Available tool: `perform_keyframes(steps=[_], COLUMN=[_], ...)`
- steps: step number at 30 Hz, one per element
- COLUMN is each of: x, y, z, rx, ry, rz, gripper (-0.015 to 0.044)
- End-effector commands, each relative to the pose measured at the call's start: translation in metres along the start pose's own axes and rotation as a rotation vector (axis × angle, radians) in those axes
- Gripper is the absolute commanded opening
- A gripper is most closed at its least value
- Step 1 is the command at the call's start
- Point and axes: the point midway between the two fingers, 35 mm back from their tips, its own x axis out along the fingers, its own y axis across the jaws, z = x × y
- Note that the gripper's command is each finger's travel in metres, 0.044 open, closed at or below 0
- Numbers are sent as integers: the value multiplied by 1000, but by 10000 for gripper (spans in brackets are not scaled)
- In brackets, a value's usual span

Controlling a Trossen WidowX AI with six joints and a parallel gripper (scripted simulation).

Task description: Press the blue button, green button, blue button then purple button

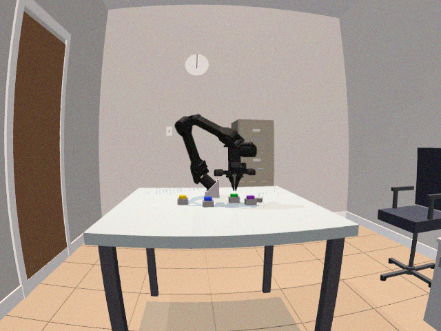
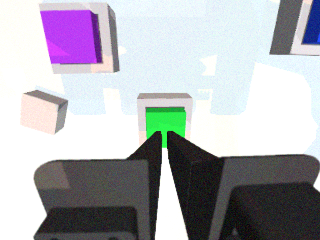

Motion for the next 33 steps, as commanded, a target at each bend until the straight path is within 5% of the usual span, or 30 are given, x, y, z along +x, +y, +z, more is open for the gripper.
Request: perform_keyframes(steps=[1,33], x=[8,22], y=[-2,-3], z=[-2,-2], rx=[-10,-9], ry=[3,3], rz=[-12,-13], gripper=[20,20])
